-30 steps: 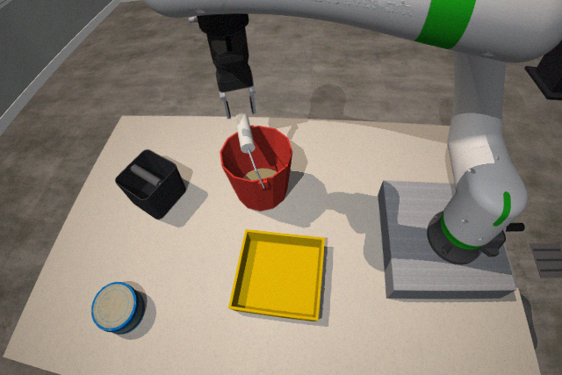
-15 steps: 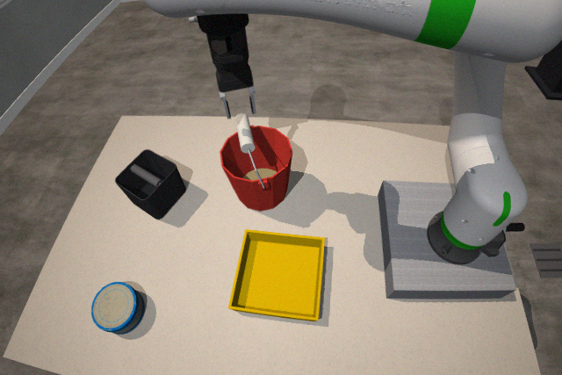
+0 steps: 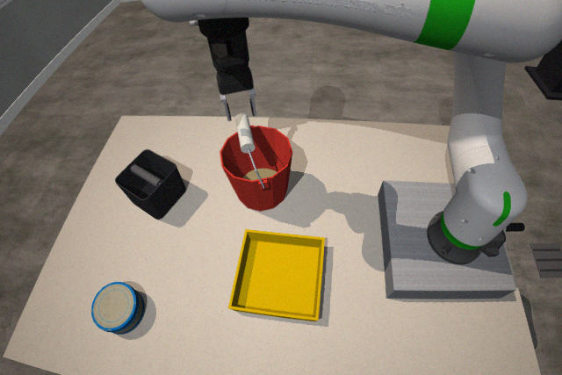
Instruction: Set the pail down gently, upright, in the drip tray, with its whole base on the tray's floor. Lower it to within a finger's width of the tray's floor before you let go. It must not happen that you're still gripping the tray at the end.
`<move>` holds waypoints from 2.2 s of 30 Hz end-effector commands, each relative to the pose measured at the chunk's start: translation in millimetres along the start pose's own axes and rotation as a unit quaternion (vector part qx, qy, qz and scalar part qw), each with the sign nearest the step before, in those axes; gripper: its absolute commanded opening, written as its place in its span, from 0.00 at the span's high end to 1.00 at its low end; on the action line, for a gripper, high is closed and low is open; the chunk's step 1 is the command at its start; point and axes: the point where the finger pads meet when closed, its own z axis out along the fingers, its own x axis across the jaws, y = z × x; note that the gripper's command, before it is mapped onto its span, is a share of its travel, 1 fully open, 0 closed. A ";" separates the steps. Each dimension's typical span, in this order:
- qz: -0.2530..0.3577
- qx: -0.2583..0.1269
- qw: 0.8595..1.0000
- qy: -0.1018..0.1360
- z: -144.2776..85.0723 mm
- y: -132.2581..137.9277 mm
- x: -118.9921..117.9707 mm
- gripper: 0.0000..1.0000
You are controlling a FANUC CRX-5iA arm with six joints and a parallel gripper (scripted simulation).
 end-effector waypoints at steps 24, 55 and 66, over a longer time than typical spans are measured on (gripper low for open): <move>0.000 -0.001 1.000 0.001 44.7 -0.2 0.6 0.00; 0.000 -0.001 1.000 0.001 72.5 -0.6 0.8 0.00; 0.000 -0.001 1.000 0.001 72.5 -0.6 0.8 0.00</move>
